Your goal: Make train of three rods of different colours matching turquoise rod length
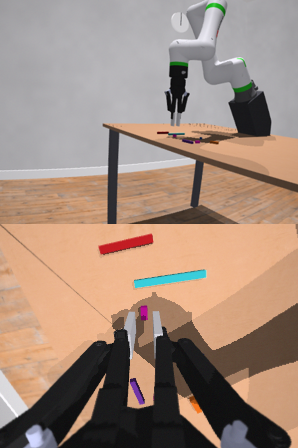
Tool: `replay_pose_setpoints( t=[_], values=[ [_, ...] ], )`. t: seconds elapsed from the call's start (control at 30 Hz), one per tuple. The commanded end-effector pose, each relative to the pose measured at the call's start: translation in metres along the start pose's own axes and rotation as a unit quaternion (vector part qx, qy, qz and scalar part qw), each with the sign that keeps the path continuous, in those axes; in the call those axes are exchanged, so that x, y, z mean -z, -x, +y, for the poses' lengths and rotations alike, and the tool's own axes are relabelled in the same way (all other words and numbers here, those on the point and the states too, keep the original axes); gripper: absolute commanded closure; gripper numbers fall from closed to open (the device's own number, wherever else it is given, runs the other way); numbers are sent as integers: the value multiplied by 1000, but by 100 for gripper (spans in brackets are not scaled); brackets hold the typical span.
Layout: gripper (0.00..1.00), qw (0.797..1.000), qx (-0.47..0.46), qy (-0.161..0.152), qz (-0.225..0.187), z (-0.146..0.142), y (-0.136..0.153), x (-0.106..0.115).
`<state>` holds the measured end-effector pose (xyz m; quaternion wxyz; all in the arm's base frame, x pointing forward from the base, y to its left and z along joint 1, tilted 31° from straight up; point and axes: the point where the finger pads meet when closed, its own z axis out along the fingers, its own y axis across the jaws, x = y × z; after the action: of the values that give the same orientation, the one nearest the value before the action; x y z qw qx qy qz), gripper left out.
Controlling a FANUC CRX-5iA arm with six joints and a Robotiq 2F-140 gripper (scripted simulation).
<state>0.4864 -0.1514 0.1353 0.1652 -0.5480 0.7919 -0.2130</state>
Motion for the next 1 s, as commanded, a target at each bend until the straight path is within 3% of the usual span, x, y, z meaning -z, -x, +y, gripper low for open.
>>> replay_pose_setpoints(
  t=[0.0,0.97],
  values=[
    [85,1000,0,0,0,0,0,-6],
    [85,1000,0,0,0,-1,-1,-34]
  ],
)
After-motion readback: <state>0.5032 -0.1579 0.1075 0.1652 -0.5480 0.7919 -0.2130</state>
